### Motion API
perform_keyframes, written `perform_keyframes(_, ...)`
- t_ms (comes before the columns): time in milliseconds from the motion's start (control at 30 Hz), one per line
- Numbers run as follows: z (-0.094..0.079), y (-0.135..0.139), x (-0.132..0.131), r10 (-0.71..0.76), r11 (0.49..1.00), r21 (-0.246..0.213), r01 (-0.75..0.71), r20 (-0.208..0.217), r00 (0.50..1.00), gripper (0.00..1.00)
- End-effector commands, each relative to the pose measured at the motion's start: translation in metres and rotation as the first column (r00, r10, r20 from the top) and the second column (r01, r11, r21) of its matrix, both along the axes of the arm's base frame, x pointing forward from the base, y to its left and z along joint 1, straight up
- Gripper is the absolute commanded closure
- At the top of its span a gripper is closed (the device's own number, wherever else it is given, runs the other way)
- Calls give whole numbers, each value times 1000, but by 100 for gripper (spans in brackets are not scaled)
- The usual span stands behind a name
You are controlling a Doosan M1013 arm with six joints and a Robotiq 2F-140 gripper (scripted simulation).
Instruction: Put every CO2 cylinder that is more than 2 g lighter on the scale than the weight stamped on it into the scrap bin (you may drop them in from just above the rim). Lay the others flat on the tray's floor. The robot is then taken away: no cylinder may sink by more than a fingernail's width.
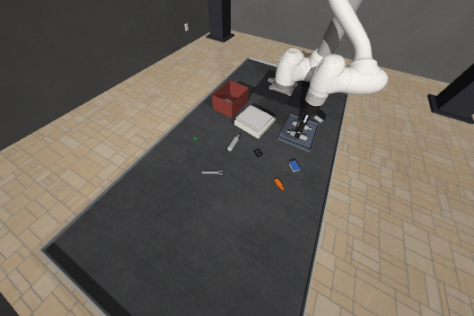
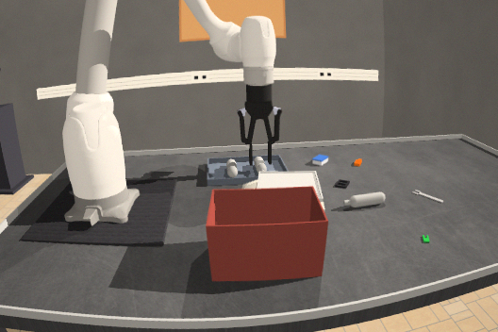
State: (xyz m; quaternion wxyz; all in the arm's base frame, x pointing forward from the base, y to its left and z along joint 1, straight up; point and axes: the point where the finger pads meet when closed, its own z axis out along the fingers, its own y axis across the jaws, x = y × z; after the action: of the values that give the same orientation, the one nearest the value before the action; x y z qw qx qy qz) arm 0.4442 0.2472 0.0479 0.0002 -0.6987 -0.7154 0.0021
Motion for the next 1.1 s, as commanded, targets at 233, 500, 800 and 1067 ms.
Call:
perform_keyframes(233, 72, 1, 1, 0, 1000, 1, 0, 1, 1000, 60)
perform_keyframes(500, 139, 1, 1, 0, 1000, 1, 0, 1, 1000, 60)
perform_keyframes(800, 150, 1, 1, -2, 1000, 1, 2, 1, 1000, 60)
perform_keyframes(1067, 154, -69, 89, -445, 896, 2, 445, 2, 896, 60)
